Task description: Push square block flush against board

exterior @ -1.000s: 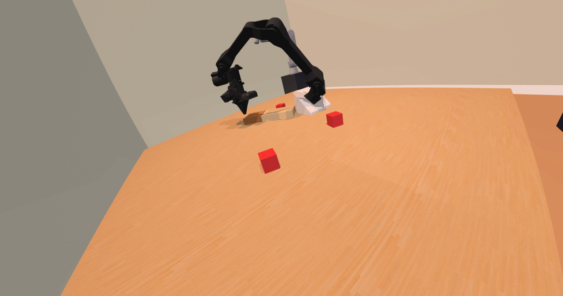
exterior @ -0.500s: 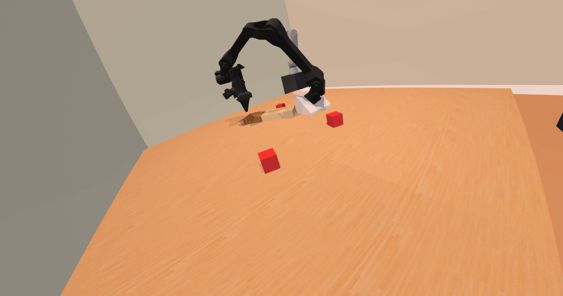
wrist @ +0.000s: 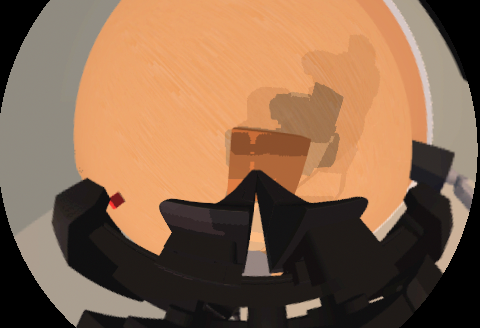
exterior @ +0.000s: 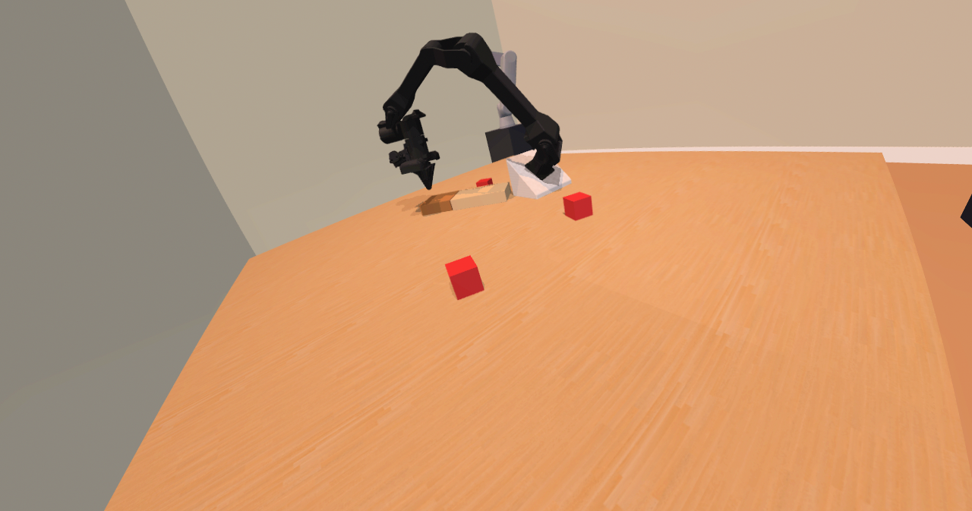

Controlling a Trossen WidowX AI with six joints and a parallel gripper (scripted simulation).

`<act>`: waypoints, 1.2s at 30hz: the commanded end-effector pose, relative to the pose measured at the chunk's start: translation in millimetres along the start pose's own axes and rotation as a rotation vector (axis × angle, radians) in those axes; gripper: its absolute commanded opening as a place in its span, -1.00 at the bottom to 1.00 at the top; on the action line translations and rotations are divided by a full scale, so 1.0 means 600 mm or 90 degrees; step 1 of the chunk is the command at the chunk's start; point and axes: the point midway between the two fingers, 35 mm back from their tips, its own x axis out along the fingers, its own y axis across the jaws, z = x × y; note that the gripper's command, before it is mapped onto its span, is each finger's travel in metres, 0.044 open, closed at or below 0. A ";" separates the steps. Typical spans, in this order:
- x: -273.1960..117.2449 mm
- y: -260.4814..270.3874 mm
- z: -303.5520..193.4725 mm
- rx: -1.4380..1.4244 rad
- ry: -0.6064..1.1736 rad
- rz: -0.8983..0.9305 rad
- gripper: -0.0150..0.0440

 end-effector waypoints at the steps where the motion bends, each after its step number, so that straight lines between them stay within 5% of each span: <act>1: 0.002 -0.017 -0.002 0.094 0.003 -0.003 -0.49; 36: 0.006 -0.133 -0.030 0.860 0.008 -0.011 -0.49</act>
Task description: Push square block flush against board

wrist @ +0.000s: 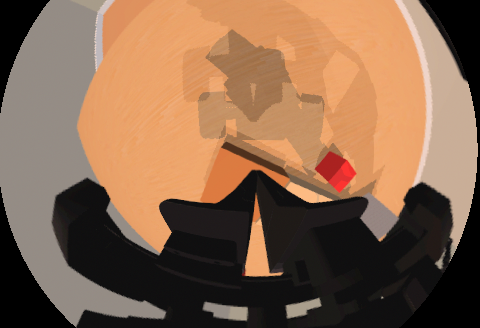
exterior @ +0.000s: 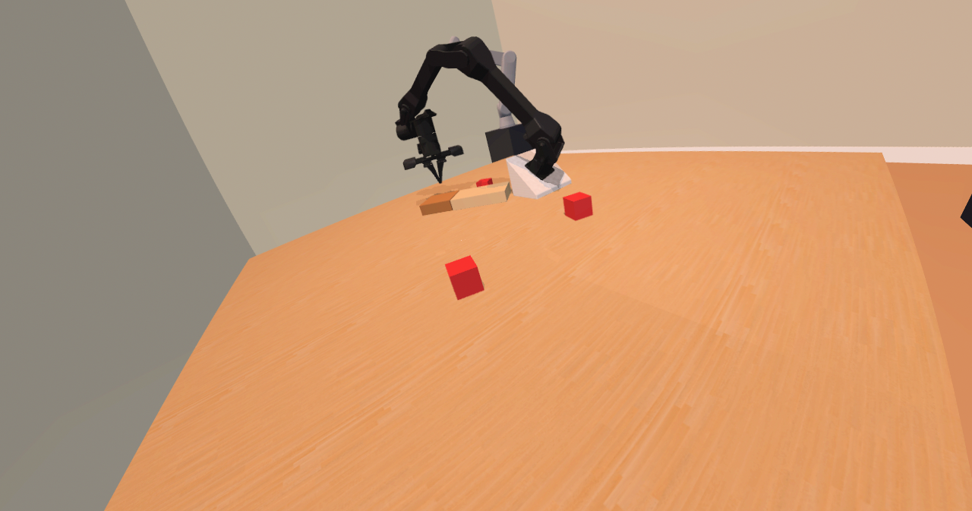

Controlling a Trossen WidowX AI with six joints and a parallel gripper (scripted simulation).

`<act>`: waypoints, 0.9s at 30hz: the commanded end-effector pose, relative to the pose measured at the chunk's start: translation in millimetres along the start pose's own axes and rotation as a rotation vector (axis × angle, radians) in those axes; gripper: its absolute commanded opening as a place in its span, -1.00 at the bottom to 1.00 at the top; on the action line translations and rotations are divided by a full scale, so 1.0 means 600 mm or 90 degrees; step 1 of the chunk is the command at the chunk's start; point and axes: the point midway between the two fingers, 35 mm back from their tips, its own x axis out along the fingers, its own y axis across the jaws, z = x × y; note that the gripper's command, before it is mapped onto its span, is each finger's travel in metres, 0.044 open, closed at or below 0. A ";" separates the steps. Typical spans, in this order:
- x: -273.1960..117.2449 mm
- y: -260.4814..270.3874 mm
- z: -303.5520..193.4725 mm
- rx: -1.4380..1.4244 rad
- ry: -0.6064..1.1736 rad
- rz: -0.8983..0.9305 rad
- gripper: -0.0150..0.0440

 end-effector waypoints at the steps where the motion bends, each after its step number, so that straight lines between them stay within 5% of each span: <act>1: 0.004 -0.010 0.013 0.093 0.000 -0.005 -0.49; 13: 0.006 -0.022 0.028 0.224 0.001 -0.007 -0.49; 18: 0.094 -0.028 0.033 0.274 0.003 -0.008 -0.49; 27: 0.099 -0.026 0.029 0.277 0.003 -0.008 -0.49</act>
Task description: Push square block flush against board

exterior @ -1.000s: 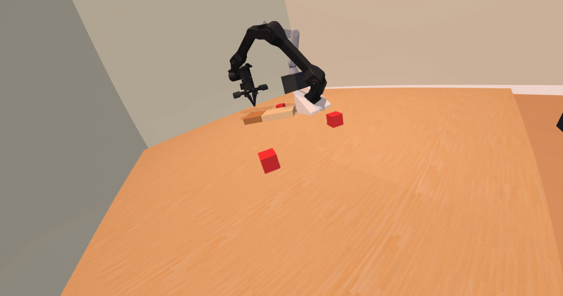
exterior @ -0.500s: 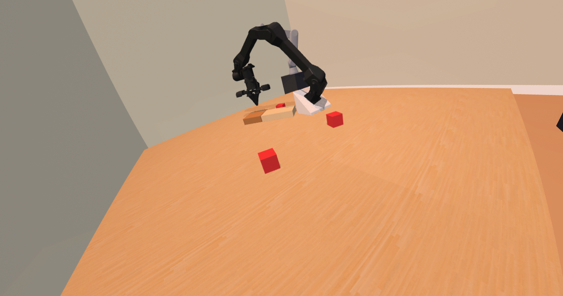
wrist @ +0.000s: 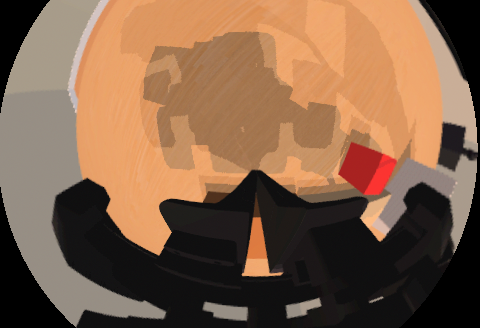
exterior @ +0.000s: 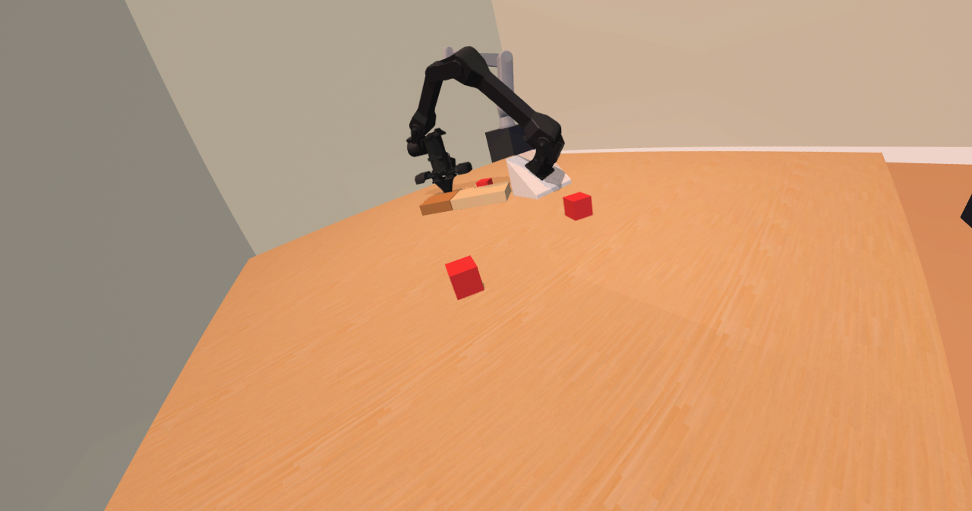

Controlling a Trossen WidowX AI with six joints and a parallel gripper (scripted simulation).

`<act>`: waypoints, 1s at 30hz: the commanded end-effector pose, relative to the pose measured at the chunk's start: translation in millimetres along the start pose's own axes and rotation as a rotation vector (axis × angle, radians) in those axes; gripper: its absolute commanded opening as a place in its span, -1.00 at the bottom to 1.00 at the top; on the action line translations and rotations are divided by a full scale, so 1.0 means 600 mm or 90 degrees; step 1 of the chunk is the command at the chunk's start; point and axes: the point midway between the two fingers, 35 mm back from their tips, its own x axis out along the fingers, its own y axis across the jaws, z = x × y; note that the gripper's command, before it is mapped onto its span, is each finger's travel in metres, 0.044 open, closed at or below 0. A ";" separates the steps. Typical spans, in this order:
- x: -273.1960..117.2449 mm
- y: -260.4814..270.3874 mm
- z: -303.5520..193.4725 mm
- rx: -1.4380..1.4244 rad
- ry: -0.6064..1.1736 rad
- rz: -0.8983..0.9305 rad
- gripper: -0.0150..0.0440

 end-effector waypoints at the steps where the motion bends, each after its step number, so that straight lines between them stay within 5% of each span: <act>1: 0.002 0.002 -0.007 0.003 0.002 0.003 -0.49; 30: 0.001 0.004 0.001 0.004 0.001 0.004 -0.49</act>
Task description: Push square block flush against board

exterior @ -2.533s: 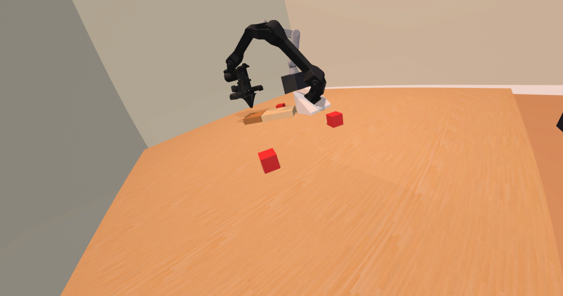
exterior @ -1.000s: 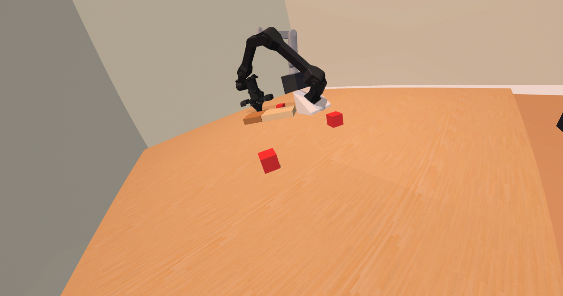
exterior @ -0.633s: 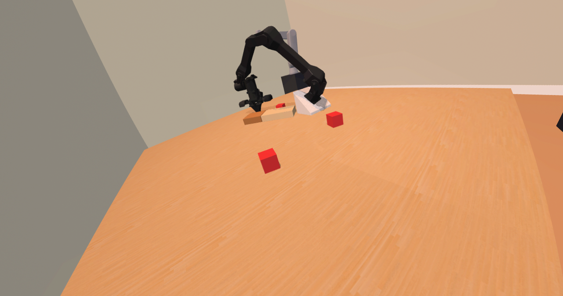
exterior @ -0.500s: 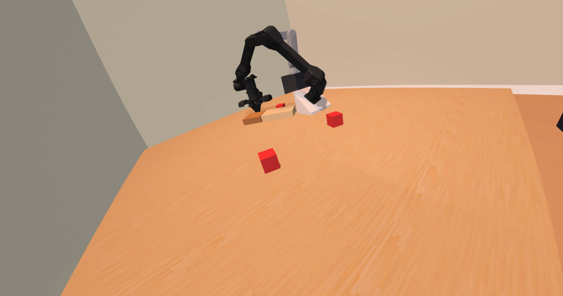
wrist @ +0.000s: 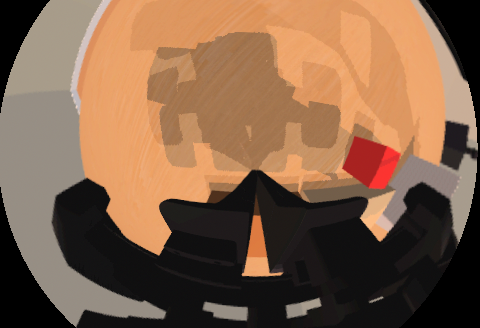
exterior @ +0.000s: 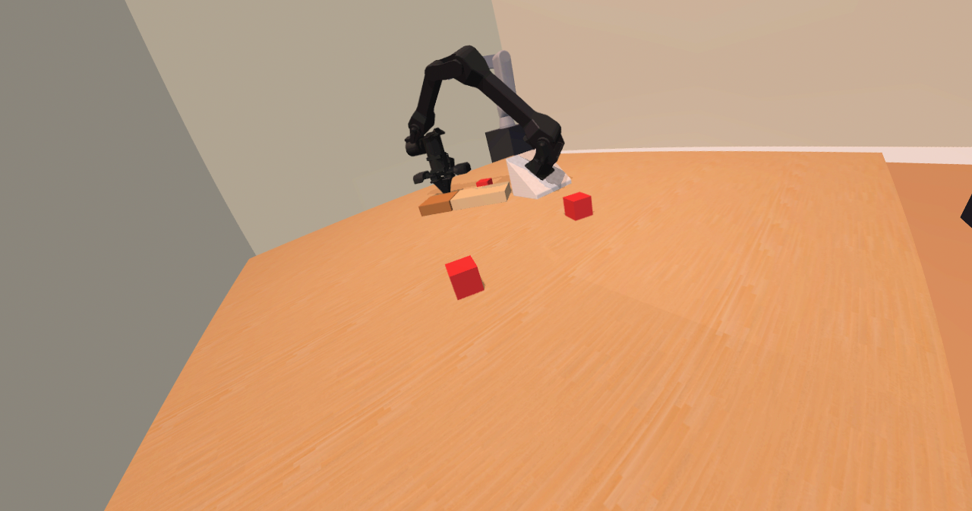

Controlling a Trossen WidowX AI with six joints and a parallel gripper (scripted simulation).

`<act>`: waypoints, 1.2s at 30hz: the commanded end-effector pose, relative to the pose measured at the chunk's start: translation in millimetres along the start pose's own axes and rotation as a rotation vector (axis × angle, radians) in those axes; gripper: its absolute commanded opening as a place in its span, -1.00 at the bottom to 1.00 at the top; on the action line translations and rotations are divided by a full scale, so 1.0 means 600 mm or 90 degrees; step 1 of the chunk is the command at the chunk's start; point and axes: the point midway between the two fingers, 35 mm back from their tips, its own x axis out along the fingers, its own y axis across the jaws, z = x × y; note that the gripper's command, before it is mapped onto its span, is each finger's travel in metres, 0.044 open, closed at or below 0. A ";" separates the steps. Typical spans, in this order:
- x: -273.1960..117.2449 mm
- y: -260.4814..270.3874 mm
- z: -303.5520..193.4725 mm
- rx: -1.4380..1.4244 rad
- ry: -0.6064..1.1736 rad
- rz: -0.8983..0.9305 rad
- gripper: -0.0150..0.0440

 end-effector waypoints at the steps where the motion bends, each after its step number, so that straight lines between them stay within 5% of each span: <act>1: 0.002 -0.001 0.013 -0.002 -0.002 -0.004 -0.49; 18: 0.003 -0.002 0.059 -0.001 -0.003 -0.004 -0.49; 23: -0.084 0.001 0.051 -0.001 -0.003 -0.004 -0.49; 36: -0.092 0.024 0.033 -0.119 -0.005 0.008 -0.49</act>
